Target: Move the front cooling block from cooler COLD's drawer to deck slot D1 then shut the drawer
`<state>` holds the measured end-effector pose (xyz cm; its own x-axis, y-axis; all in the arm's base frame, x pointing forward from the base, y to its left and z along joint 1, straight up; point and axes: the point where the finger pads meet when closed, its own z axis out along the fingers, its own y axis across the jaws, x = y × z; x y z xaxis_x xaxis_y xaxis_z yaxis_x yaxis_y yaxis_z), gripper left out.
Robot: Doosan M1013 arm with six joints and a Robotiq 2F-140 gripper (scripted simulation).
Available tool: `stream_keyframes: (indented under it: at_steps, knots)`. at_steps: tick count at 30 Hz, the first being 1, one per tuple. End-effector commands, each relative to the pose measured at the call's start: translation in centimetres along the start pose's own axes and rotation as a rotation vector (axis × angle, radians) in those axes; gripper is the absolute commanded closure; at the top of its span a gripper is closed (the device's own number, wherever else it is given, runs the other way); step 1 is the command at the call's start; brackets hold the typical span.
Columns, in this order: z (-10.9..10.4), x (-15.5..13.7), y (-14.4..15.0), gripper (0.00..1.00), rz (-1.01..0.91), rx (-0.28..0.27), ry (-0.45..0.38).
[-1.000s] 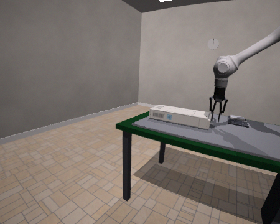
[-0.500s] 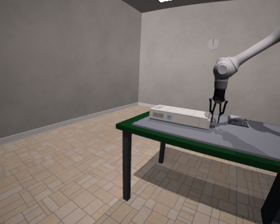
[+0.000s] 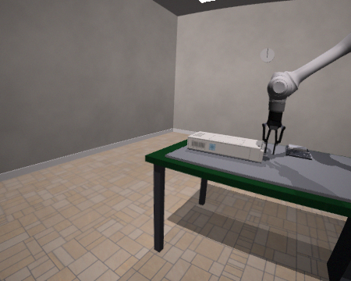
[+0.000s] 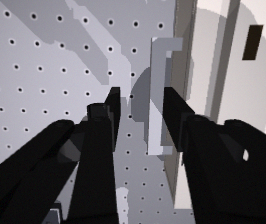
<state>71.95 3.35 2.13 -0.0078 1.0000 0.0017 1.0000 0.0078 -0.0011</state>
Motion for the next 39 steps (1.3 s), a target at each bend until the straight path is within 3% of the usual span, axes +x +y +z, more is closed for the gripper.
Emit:
stream_keyframes:
  at_steps: [1,39]
  knots:
    - [-0.1,0.01,0.06,0.66,0.0,-0.002,0.0]
    - [-0.1,0.01,-0.91,0.66,0.0,-0.002,0.0]
